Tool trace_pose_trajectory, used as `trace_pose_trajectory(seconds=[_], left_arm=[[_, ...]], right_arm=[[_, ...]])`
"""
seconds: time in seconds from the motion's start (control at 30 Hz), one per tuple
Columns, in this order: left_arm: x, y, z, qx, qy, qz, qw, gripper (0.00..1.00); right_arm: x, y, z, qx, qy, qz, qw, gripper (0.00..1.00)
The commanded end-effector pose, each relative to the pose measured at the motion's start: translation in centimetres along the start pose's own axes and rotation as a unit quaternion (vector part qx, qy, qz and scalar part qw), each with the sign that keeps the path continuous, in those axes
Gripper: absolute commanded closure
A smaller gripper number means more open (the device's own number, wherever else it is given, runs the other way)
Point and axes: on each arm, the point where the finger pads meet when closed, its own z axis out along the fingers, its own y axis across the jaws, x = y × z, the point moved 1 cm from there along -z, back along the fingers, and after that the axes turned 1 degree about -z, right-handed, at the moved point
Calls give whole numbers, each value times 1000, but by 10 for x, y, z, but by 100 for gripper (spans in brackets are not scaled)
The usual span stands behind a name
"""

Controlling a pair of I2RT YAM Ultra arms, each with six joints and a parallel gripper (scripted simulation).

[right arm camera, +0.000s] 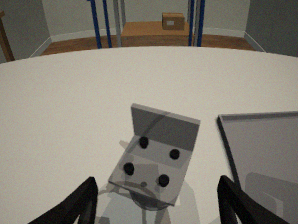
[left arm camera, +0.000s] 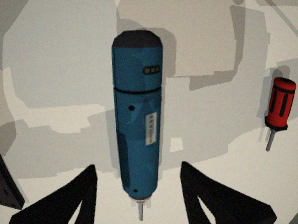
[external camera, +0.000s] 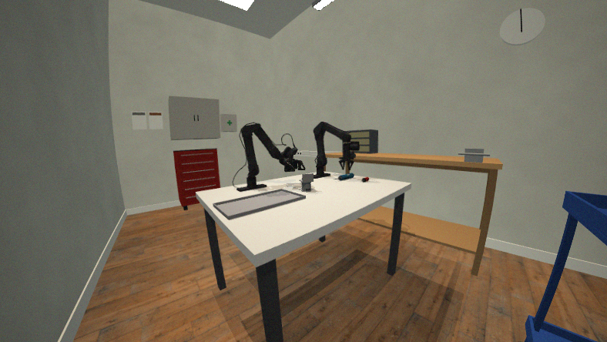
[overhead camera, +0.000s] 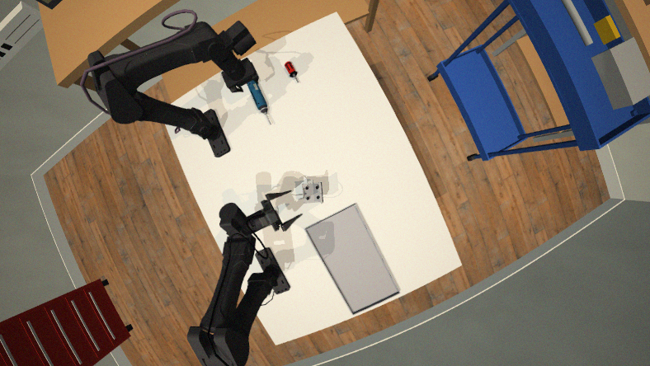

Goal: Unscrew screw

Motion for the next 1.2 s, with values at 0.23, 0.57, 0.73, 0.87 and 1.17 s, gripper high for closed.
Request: trace_pose_trajectory(seconds=[0.23, 0.57, 0.73, 0.87, 1.17], left_arm=[[0, 0, -3, 1, -1, 0, 1000, 35], [0, 0, -3, 1, -1, 0, 1000, 35], [0, 0, -3, 1, -1, 0, 1000, 35], [0, 0, -3, 1, -1, 0, 1000, 35], [0, 0, -3, 1, -1, 0, 1000, 35]], right_arm=[[7, 8, 2, -6, -15, 23, 1000, 14], [35, 2, 7, -2, -10, 8, 1000, 14], [45, 2, 10, -2, -10, 8, 1000, 14], [40, 7, 10, -4, -12, 16, 1000, 14], [66, 2, 15, -2, -10, 8, 1000, 14]])
